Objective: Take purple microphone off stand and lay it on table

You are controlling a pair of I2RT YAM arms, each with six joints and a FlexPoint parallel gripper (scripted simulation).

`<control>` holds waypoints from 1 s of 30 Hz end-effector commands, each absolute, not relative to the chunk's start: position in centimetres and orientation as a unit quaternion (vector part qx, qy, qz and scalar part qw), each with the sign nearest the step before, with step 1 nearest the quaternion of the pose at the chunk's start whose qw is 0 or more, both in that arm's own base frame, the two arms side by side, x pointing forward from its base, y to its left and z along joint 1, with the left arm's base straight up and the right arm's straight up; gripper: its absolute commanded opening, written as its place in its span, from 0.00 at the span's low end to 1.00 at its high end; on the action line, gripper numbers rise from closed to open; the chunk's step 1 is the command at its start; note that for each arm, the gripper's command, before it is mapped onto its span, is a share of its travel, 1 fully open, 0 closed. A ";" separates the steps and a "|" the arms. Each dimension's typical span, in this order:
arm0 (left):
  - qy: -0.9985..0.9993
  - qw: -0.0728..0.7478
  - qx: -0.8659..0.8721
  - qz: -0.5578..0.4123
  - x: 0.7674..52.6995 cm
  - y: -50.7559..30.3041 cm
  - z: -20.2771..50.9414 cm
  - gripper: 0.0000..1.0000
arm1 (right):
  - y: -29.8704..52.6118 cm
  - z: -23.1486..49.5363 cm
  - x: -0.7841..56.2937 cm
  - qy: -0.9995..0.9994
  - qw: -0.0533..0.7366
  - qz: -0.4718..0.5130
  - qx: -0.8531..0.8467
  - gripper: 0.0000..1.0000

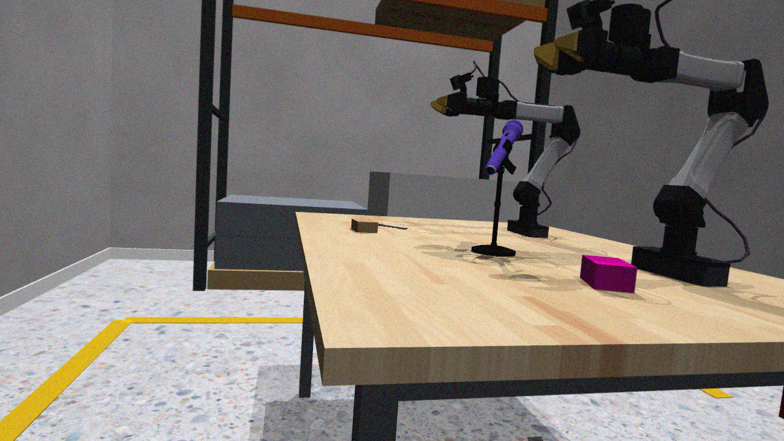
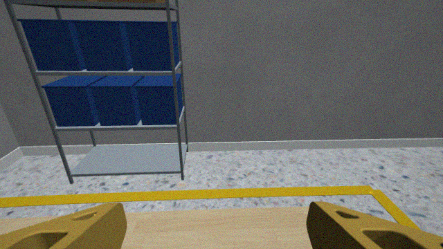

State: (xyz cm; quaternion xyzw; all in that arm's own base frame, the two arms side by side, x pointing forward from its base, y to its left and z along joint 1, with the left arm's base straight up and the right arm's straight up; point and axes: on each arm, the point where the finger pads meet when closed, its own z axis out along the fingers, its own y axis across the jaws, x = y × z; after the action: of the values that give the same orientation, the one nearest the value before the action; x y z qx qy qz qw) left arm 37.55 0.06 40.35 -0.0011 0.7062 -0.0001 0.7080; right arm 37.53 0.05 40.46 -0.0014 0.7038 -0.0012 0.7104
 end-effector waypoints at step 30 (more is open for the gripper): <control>0.687 0.726 -0.007 0.007 36.8 0.6 42.6 0.32 | 0.1 42.1 37.1 0.688 0.726 0.003 -0.002 0.32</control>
State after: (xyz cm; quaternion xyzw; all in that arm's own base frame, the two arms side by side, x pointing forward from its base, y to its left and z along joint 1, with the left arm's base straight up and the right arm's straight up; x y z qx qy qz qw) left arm 37.55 0.06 40.35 -0.0012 0.7062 -0.0001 0.7080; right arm 37.53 0.05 40.46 -0.0012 0.7038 -0.0010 0.7104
